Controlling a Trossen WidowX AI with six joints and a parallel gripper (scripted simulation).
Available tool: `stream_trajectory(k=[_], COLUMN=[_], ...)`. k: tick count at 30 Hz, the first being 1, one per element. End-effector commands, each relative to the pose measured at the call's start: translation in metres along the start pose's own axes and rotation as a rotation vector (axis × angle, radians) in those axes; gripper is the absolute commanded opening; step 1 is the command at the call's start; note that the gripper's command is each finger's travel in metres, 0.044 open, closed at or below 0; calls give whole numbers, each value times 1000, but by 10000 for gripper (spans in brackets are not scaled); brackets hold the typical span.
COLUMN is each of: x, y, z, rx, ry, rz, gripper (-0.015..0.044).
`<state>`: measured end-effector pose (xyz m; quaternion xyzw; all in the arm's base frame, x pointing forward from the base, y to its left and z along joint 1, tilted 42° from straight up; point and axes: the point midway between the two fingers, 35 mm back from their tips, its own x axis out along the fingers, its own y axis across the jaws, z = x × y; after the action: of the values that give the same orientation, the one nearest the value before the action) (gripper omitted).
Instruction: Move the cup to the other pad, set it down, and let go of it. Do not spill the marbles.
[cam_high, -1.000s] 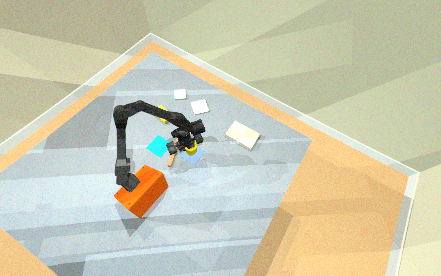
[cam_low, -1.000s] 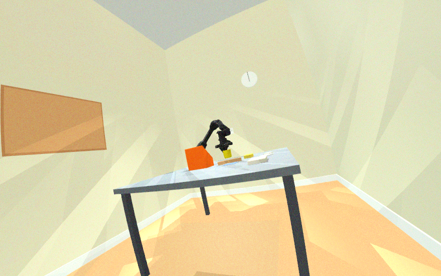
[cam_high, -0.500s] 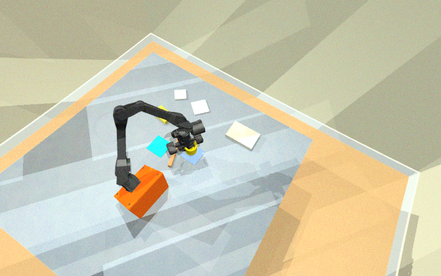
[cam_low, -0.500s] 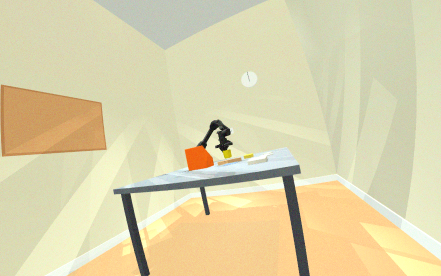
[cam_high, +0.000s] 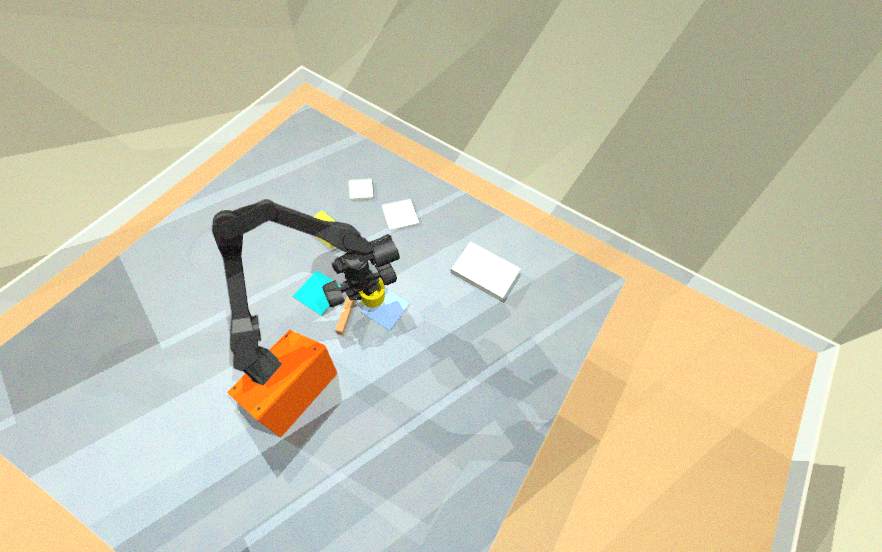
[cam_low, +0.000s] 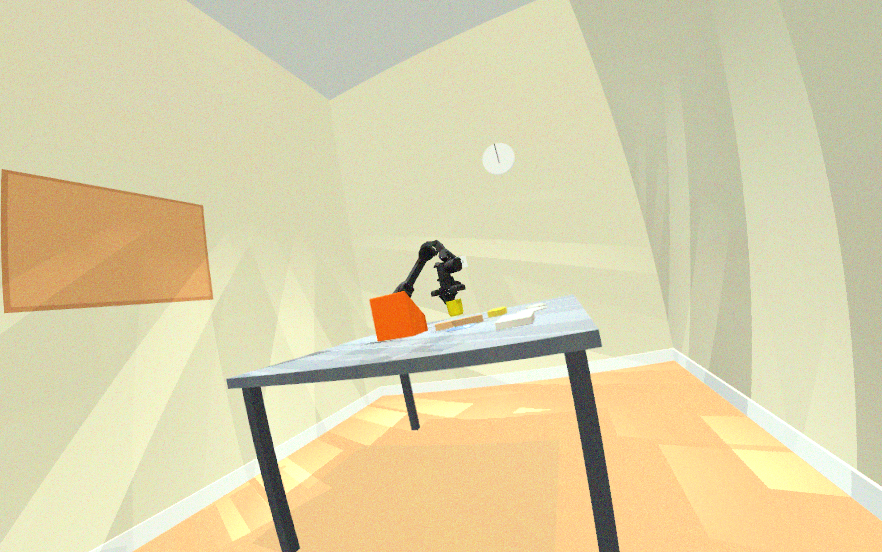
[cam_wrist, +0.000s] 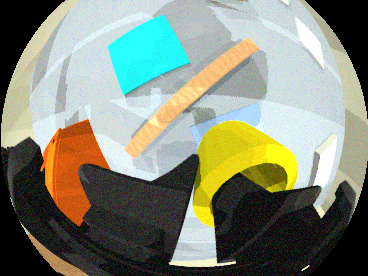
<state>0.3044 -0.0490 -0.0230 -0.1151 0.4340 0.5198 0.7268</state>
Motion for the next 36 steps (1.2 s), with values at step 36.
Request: stream_trajectory(k=[36], x=[-2], y=[56], z=[51], rx=[3], ry=[-5], rz=[-3], gripper=[0])
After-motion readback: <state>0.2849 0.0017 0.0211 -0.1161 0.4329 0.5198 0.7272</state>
